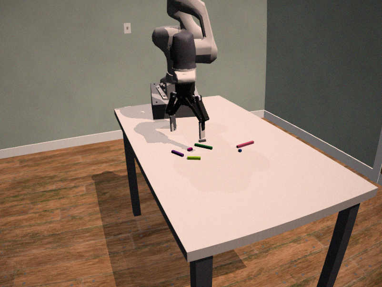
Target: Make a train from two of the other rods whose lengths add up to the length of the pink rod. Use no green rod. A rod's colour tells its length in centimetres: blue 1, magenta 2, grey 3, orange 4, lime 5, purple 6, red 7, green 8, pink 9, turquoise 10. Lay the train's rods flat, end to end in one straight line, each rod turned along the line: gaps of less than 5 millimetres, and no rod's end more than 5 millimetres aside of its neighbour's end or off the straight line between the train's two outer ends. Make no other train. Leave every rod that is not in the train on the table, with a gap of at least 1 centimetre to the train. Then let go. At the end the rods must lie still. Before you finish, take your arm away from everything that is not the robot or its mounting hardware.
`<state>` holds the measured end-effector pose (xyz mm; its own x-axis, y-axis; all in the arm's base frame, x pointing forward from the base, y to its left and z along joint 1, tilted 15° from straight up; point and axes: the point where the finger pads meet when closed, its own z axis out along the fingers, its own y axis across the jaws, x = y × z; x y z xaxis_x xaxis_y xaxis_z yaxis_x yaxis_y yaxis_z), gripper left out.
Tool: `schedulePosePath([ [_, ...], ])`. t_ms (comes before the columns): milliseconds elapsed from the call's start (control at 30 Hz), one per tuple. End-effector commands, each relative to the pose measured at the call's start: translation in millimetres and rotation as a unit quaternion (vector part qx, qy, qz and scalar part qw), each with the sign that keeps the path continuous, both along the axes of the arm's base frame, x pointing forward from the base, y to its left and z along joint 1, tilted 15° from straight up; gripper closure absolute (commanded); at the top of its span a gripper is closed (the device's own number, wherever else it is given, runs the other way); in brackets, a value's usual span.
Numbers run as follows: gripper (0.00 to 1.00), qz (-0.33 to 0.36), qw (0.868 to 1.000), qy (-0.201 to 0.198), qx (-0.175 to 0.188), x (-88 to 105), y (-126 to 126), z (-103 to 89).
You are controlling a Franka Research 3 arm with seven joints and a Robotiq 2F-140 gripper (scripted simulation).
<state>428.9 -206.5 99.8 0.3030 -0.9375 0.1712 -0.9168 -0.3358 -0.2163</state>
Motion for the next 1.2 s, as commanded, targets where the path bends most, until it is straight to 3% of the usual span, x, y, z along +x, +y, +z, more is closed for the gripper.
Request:
schedulePosePath([
  [0,0.00,-0.083,0.996,0.001,0.012,1.7,0.9,0.3],
  [267,0.00,-0.128,0.991,-0.004,0.023,4.5,2.1,0.9],
  [833,0.00,-0.248,0.967,-0.017,0.054,11.8,5.7,2.5],
  [1167,0.00,-0.327,0.942,-0.025,0.074,16.8,8.4,3.5],
])
